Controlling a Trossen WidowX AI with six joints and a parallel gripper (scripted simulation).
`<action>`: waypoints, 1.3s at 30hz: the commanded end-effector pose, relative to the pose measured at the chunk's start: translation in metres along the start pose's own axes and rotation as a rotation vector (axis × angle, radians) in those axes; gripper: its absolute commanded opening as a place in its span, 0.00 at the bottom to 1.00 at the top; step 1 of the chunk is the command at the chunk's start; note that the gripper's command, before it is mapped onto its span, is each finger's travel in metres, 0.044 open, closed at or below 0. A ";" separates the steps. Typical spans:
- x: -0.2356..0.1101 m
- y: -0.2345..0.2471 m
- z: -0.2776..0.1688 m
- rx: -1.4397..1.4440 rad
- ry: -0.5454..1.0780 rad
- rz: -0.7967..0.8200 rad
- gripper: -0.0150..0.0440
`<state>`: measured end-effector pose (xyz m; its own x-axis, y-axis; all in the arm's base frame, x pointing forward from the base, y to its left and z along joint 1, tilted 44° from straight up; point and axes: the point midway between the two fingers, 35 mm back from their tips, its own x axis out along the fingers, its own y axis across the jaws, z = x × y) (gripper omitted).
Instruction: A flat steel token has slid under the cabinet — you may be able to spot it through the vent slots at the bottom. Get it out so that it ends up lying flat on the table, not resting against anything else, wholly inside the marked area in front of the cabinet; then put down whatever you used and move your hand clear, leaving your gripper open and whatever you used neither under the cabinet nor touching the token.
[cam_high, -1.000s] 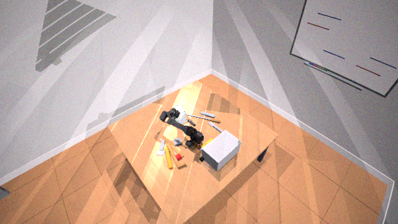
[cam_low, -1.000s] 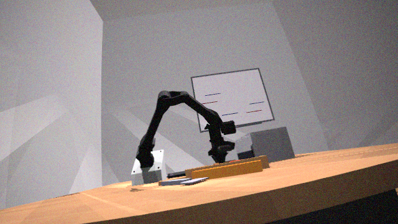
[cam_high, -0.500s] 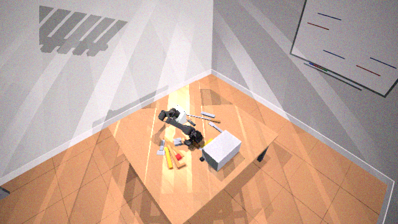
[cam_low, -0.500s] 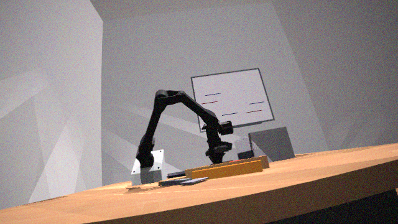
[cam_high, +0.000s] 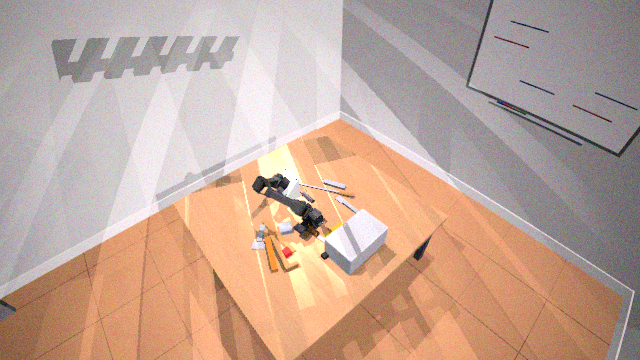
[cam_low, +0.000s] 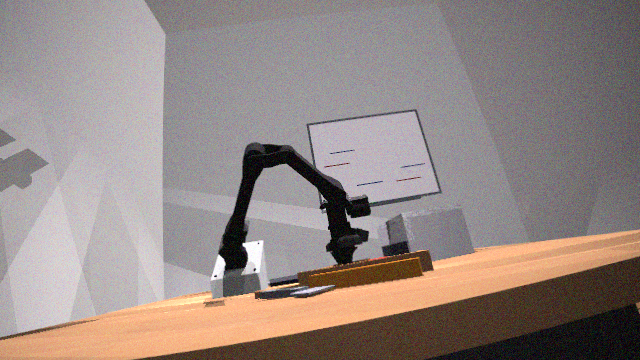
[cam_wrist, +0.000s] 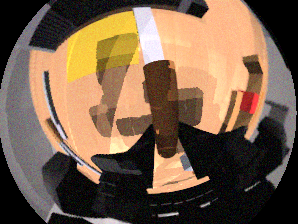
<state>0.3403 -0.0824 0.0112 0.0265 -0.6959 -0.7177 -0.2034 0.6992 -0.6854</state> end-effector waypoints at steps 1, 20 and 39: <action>0.001 0.000 -0.008 -0.006 0.008 -0.001 0.25; 0.001 0.000 -0.028 -0.007 0.009 -0.001 0.25; 0.001 -0.001 -0.049 -0.007 0.010 -0.001 0.25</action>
<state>0.2993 -0.0898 0.0168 0.0247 -0.6960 -0.7177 -0.2047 0.6992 -0.6850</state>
